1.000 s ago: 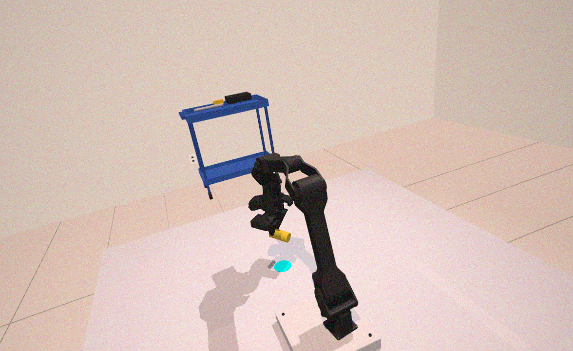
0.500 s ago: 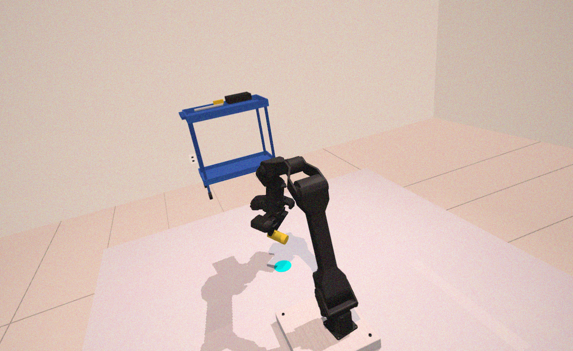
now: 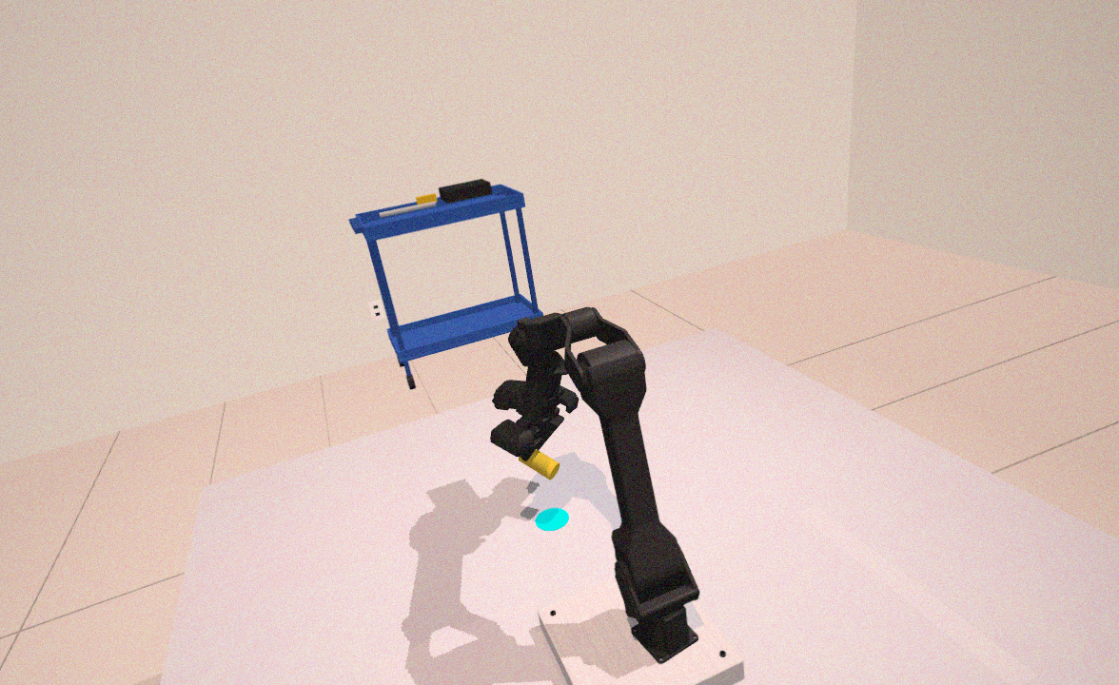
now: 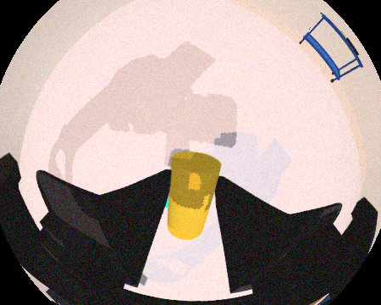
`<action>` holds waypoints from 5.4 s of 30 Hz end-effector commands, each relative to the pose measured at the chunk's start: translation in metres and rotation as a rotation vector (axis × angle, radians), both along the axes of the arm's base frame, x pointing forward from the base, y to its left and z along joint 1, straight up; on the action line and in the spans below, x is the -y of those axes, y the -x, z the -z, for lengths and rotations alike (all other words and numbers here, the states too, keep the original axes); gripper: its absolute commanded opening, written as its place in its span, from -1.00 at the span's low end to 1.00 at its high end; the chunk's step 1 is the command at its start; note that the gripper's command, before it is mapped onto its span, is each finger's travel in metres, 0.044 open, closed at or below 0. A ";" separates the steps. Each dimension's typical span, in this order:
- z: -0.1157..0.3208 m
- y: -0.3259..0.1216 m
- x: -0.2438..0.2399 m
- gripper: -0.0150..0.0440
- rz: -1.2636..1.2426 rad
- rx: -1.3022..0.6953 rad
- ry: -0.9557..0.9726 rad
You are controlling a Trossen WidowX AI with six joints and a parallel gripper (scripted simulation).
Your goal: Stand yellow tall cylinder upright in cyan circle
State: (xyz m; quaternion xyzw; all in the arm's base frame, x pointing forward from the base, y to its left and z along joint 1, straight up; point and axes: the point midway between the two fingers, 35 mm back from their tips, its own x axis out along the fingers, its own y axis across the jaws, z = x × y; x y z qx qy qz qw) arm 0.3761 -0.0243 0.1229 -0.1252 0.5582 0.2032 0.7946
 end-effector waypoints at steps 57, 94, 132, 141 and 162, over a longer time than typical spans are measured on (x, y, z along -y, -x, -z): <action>0.007 -0.024 0.015 -0.14 0.098 0.355 -0.250; 0.003 -0.020 0.023 -0.14 0.097 0.555 -0.374; -0.005 0.001 0.027 -0.14 0.048 0.743 -0.474; -0.008 0.008 0.027 -0.14 0.030 0.784 -0.493; -0.013 0.028 0.024 -0.14 -0.022 0.873 -0.531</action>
